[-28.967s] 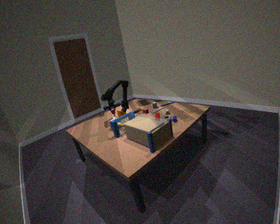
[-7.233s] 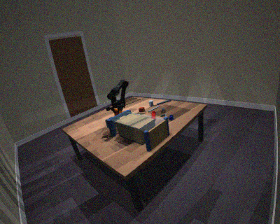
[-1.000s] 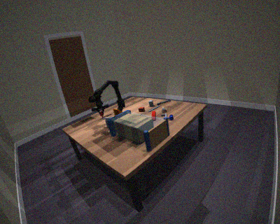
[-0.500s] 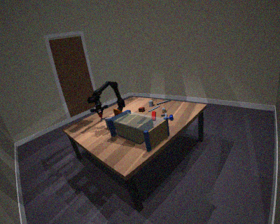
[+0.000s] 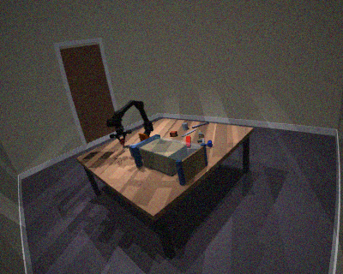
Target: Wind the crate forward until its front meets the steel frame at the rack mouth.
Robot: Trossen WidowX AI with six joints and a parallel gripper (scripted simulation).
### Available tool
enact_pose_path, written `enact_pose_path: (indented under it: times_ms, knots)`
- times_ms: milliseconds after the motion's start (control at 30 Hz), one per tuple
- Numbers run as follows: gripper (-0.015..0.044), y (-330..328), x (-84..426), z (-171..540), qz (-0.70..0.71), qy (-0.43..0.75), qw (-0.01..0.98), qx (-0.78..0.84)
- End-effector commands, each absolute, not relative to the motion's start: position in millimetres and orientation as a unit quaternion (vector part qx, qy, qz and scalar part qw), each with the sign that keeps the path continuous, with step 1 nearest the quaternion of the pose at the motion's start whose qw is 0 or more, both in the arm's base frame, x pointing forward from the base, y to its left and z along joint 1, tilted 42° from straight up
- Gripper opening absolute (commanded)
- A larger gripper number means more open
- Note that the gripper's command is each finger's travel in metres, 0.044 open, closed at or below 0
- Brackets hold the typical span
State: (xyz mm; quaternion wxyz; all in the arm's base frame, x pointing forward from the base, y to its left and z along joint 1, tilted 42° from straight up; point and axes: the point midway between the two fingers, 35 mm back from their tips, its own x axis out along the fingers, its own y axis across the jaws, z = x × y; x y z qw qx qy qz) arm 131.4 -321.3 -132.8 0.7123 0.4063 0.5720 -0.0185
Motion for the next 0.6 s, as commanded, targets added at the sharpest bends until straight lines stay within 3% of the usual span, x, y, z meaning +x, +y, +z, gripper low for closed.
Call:
enact_pose_path:
  times_ms: [0,567]
  knots:
    - [0.0000,-325,144,-139,-0.016,0.569,0.718,0.401]
    - [0.0000,-332,171,-145,-0.016,0.568,0.719,0.401]
